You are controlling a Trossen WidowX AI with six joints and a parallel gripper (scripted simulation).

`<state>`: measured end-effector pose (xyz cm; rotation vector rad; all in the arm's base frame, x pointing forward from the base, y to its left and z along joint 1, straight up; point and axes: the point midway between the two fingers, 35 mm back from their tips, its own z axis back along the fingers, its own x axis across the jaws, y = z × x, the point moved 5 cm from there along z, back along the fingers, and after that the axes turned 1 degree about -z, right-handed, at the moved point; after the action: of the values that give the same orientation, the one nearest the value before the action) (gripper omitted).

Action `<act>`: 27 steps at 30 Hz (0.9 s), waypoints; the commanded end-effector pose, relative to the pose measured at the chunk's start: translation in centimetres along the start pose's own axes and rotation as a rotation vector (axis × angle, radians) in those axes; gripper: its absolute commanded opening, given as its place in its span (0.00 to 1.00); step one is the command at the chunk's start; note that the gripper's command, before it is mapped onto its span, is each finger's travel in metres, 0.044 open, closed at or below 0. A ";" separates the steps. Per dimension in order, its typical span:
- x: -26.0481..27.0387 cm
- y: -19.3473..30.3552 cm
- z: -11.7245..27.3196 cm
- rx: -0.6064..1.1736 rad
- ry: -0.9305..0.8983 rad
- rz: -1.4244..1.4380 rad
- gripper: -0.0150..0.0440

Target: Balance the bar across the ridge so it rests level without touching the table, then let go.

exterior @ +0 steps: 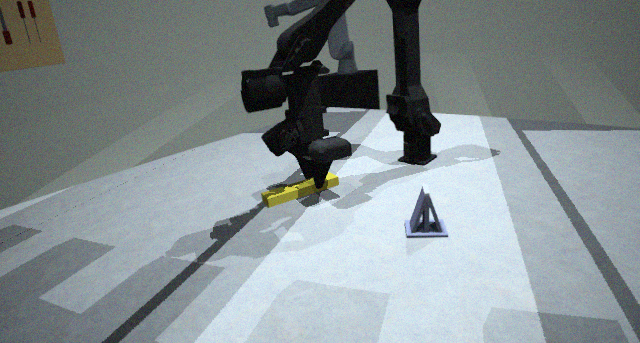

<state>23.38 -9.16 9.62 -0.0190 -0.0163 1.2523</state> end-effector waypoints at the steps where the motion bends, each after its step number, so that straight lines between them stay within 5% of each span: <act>1: 0.0 0.0 0.2 0.000 0.000 0.000 0.34; 3: 0.0 -0.1 0.6 0.000 0.000 0.000 0.25; 27: 0.0 -0.7 6.7 0.000 0.002 0.004 0.25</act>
<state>23.77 -9.31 15.20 -0.0027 -0.0059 1.2524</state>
